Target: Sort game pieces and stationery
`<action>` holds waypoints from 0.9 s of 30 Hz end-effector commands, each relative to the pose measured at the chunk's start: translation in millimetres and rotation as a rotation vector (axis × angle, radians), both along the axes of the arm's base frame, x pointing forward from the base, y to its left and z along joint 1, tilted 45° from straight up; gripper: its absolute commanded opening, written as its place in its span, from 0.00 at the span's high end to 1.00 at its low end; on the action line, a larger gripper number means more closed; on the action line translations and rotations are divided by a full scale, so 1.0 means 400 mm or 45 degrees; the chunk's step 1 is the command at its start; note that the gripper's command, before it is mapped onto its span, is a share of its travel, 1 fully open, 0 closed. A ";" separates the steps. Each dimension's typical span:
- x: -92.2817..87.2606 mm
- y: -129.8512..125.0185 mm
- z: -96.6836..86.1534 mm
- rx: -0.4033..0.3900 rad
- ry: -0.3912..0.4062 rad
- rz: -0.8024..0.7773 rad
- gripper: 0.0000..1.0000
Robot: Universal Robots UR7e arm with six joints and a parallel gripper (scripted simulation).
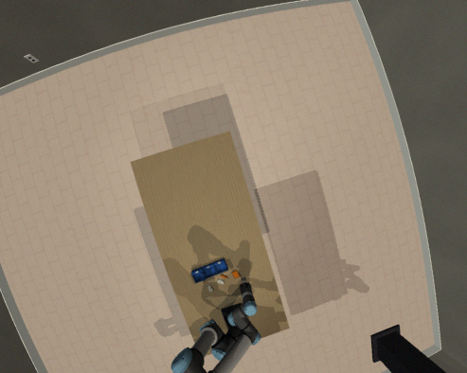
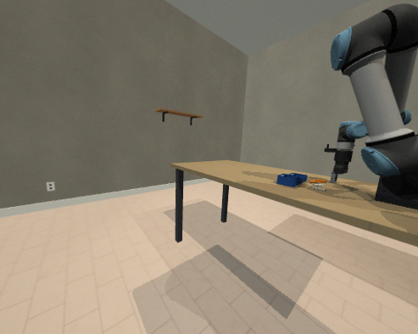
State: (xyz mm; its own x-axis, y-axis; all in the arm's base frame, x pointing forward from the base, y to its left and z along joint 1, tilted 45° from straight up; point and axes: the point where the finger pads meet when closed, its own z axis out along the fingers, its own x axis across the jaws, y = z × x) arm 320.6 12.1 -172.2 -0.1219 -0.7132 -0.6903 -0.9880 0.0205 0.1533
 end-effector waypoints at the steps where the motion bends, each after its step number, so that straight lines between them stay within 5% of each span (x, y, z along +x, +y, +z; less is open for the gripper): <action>1: 0.003 -0.018 0.017 -0.002 -0.001 -0.001 0.68; 18: 0.015 -0.106 0.106 -0.002 -0.001 -0.001 0.68; 27: 0.015 -0.106 0.106 -0.002 -0.001 -0.001 0.68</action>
State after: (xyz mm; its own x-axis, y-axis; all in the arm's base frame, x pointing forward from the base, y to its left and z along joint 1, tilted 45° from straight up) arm 327.9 -29.8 -131.2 -0.1201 -0.7154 -0.6884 -0.9886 0.0231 0.1485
